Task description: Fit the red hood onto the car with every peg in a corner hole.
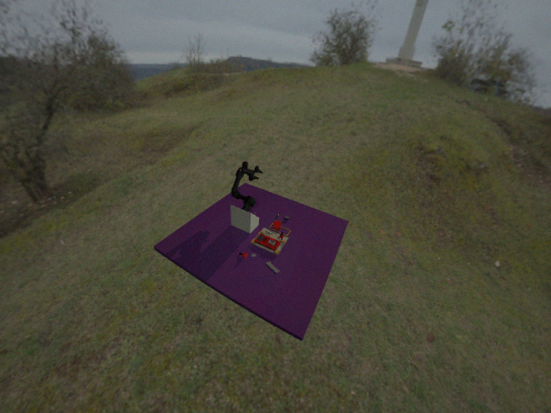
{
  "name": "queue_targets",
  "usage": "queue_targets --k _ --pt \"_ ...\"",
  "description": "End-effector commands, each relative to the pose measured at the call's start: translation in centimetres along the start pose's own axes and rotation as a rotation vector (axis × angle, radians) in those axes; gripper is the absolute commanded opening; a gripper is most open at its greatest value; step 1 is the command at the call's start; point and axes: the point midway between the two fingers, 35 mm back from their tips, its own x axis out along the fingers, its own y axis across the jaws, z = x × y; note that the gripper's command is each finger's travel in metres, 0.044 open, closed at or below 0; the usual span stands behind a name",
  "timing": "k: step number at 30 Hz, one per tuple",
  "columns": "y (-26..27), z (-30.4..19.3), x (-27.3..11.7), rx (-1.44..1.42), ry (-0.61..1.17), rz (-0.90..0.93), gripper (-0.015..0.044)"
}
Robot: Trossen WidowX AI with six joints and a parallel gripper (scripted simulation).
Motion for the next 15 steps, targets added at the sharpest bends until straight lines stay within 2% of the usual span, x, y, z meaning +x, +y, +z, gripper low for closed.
queue_targets --k 1,4,15 --pt "0.1 0.0 0.0 0.001 -0.001 0.0 0.044" --pt "2.3 0.2 0.3 0.008 -0.012 -0.001 0.044" --pt "16.7 5.1 4.6 0.052 -0.141 0.007 0.044"
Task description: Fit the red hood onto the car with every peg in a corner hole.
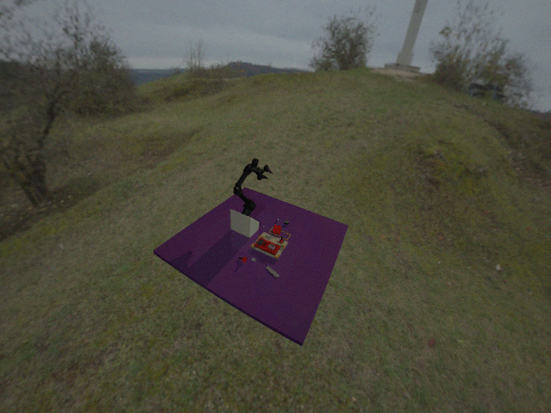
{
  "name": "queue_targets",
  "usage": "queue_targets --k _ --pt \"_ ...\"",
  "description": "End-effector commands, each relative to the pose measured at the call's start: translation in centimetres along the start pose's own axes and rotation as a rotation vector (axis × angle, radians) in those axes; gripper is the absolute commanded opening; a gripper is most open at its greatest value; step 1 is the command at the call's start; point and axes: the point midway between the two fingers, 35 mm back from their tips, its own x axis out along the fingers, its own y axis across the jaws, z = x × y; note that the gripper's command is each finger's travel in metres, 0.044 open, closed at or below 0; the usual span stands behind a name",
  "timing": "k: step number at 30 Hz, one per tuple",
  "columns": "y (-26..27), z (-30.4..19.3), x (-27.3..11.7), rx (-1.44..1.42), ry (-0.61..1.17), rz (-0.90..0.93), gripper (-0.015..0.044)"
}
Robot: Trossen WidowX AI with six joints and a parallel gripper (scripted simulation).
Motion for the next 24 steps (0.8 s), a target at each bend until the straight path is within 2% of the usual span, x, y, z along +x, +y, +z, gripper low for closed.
queue_targets --k 1,14,18,24 --pt "4.3 2.2 2.0 0.007 -0.052 -0.011 0.044" --pt "13.2 12.9 9.8 -0.064 -0.216 -0.175 0.044" --pt "14.4 16.2 11.7 -0.085 -0.269 -0.185 0.044" --pt "13.4 25.3 15.9 -0.1 -0.356 -0.392 0.044"
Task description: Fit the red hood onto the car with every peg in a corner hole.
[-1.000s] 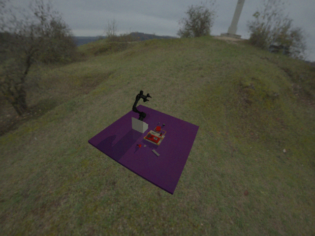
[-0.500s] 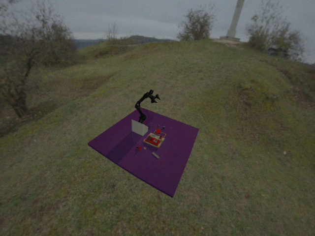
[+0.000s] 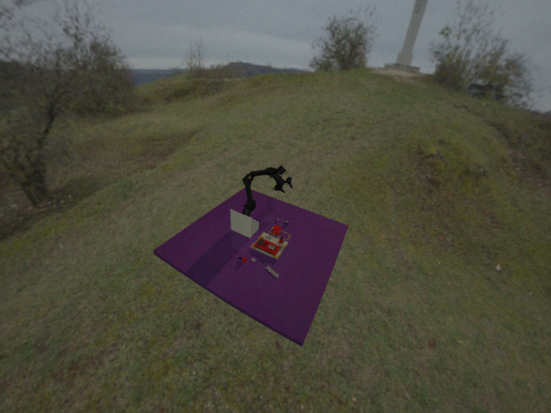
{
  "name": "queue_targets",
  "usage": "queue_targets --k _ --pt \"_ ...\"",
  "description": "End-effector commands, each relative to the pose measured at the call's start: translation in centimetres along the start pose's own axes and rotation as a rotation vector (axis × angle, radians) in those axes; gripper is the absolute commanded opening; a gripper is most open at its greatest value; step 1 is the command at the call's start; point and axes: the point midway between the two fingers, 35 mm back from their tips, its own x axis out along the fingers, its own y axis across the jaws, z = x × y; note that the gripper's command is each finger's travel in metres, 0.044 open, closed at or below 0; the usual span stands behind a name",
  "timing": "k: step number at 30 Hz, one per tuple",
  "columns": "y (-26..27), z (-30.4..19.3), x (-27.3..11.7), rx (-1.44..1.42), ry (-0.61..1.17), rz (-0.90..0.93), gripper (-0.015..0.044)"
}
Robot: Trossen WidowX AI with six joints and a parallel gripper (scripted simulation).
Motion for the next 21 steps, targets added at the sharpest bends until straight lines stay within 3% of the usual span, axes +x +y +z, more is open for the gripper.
queue_targets --k 1,12,16,21 --pt "-0.9 5.3 4.7 -0.008 -0.06 -0.144 0.044" --pt "-10.8 17.8 13.8 -0.101 -0.106 -0.604 0.044" --pt "-15.2 21.4 15.3 -0.132 -0.09 -0.766 0.044" --pt "-16.0 22.0 15.4 -0.136 -0.086 -0.792 0.044"
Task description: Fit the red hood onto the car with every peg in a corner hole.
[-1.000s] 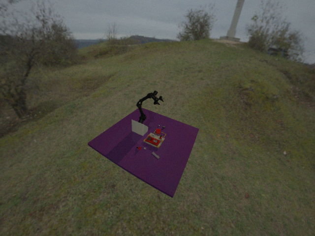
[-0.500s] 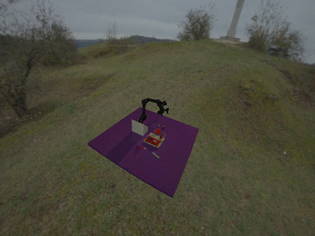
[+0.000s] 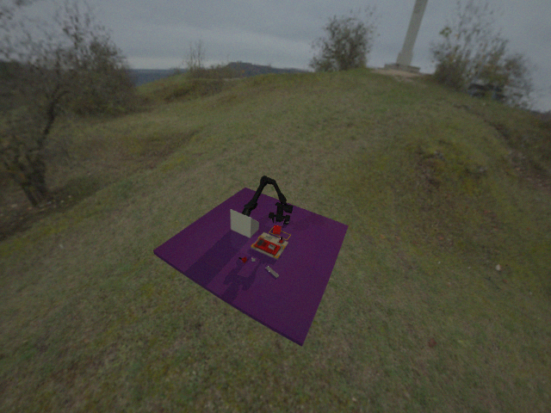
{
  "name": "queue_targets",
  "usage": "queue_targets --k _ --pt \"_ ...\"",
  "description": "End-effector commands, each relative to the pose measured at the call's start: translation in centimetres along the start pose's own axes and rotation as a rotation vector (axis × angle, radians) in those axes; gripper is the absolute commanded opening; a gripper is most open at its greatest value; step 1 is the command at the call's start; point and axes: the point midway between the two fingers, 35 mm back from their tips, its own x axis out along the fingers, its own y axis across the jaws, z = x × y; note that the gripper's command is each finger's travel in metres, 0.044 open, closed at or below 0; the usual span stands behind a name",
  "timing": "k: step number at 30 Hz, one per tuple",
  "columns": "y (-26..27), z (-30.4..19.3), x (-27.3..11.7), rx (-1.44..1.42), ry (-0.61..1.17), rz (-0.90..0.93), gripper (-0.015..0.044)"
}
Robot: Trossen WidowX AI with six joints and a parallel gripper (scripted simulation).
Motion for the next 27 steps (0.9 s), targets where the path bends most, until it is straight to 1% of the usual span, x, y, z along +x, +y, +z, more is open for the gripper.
queue_targets --k 1,27 --pt "-0.4 0.3 0.7 -0.027 0.0 -0.022 0.044" --pt "-0.5 0.1 2.8 -0.027 -0.002 -0.023 0.044"
